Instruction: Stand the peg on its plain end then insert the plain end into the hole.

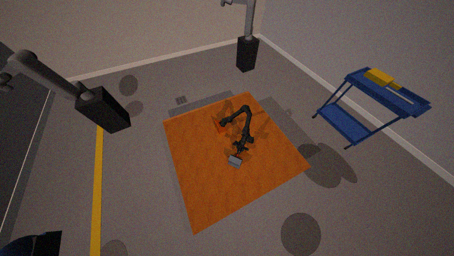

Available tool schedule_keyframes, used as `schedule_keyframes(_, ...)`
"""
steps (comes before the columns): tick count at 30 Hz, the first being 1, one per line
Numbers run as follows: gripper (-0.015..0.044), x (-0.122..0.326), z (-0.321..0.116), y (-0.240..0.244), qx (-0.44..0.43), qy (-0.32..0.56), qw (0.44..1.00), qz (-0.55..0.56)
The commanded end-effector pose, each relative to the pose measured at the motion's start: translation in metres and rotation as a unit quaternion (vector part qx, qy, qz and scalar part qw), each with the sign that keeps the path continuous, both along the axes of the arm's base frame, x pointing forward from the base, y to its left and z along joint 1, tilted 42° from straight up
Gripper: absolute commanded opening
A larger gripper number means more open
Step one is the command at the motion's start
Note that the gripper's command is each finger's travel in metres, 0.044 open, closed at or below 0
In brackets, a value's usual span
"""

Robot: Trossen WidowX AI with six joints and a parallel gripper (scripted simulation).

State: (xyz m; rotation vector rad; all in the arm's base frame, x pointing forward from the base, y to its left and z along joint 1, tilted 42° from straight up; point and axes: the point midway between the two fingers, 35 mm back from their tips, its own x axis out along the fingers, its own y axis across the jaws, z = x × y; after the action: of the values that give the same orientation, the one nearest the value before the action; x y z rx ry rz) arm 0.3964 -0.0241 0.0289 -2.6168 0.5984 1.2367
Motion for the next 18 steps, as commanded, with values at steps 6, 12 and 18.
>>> schedule_keyframes(6,0.0,0.0044,-0.0062,-0.0013,0.0,0.002,1.0,0.002)
schedule_keyframes(12,0.0,0.0069,-0.0093,-0.0025,0.0,0.002,1.0,0.002)
schedule_keyframes(18,0.0,0.0088,-0.0118,-0.0034,0.0,0.002,1.0,0.002)
